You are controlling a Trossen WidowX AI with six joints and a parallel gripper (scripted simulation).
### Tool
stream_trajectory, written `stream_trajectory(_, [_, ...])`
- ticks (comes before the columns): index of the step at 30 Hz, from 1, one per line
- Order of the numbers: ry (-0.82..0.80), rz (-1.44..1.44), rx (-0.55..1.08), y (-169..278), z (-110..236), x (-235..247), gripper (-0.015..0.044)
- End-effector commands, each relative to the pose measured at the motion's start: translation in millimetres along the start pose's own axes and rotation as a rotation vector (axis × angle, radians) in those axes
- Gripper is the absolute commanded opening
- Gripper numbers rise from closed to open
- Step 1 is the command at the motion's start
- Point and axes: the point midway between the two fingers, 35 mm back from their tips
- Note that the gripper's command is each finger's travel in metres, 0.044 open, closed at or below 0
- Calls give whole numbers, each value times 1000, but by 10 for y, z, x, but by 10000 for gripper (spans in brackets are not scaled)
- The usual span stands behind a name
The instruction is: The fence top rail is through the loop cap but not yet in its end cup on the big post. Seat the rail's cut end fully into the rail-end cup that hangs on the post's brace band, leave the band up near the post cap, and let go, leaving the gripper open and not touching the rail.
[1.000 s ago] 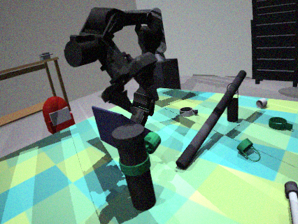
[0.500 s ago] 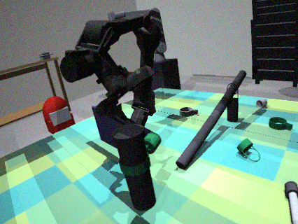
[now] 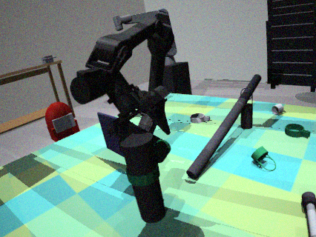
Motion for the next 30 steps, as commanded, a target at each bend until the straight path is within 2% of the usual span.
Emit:
stream_trajectory(1, [3, -5, -1, -4, -69, 3, 440])
stream_trajectory(30, [0, 17, 9, -18, -548, 1, 440])
Point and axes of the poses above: the point midway between the two fingers, 35 mm back from their tips, its own z axis back along the fingers, its own x axis across the jaws, y = z × x, and after that the axes turned 14 degrees about -z, right-handed
